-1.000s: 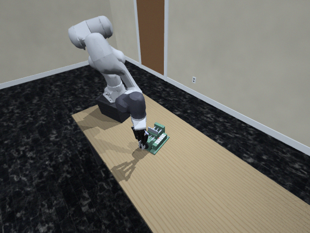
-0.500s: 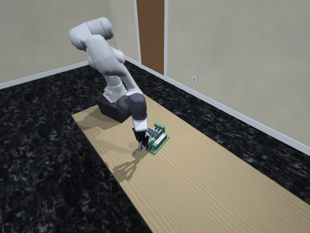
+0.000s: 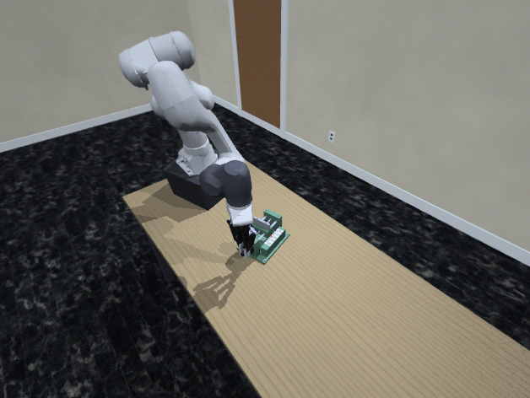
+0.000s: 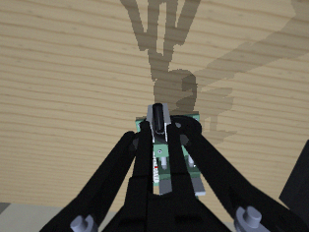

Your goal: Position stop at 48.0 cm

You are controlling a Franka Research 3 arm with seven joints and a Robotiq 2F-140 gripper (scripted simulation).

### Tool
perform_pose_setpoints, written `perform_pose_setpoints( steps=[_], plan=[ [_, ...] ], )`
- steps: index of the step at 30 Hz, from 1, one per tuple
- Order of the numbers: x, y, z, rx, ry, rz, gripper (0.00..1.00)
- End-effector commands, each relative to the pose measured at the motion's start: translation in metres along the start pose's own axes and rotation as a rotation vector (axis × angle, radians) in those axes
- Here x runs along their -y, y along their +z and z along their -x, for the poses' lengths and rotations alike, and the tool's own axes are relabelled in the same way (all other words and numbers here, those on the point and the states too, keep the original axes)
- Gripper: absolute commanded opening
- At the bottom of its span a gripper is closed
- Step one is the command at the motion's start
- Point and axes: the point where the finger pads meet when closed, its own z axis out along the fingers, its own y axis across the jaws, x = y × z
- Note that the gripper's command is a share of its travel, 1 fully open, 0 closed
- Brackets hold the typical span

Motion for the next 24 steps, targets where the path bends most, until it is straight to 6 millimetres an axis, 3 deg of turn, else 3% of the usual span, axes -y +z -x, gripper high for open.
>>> perform_pose_setpoints(
  steps=[1, 24],
  plan=[
    [0.0007, 0.0021, -0.0008, -0.001, 0.004, -0.002, 0.04],
    [0.0016, 0.0046, -0.0008, -0.001, 0.004, -0.002, 0.04]
  ],
)
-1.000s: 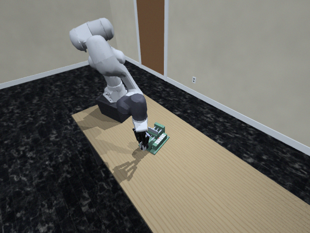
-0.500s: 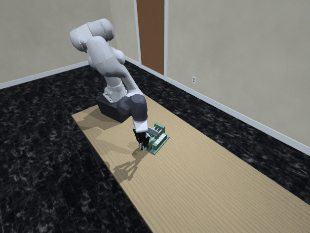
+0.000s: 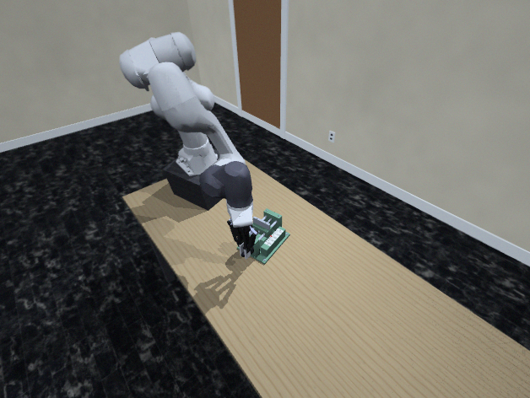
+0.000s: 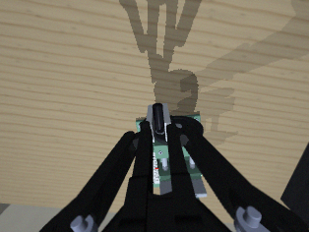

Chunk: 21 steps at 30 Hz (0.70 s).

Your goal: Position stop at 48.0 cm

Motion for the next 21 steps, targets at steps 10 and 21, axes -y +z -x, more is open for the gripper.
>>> perform_pose_setpoints(
  steps=[10, 21],
  plan=[
    [0.0004, 0.0015, -0.0008, 0.000, 0.003, -0.002, 0.04],
    [0.0004, 0.0015, -0.0008, 0.000, 0.003, -0.002, 0.04]
  ],
)
